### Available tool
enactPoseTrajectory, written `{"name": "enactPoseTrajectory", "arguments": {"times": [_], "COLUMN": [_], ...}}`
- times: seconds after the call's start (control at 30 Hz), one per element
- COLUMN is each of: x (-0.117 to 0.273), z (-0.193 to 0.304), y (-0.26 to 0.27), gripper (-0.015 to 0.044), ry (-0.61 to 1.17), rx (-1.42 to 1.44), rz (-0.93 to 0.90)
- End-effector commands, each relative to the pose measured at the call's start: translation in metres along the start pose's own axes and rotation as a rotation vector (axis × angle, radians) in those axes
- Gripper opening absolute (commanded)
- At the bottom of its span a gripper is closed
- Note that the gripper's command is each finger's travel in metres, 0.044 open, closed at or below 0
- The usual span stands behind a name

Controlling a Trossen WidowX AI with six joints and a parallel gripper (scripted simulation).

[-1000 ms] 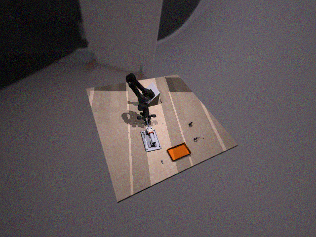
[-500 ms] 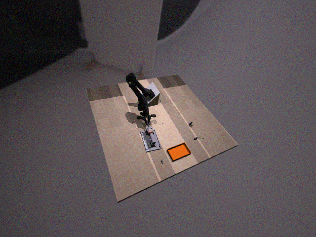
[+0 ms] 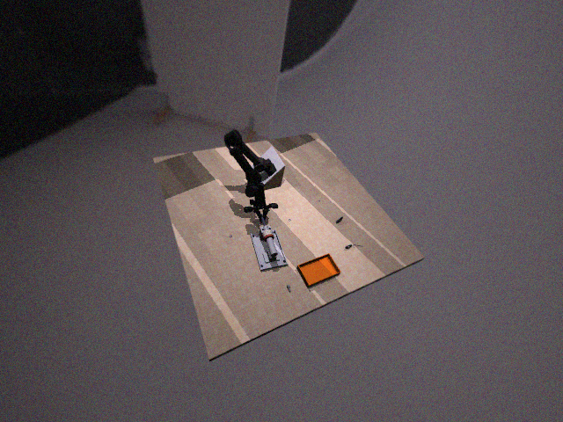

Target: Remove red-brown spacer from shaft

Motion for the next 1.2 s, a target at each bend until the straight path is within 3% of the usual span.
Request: {"name": "enactPoseTrajectory", "arguments": {"times": [0.0, 1.17], "x": [0.0008, 0.0033], "z": [-0.0005, -0.0029], "y": [-0.0001, 0.0004], "gripper": [0.0000, 0.0000], "ry": [0.001, 0.001], "rx": [0.004, 0.004], "rz": [0.001, 0.001]}}
Point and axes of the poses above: the point midway between the two fingers, 35 mm back from their tips, its own x axis back along the fingers, its own y axis across the jaws, z = x × y, the point moved 1 cm from there along x, back along the fingers, and after that the axes turned 13 degrees about -x, right-handed, at the moved point
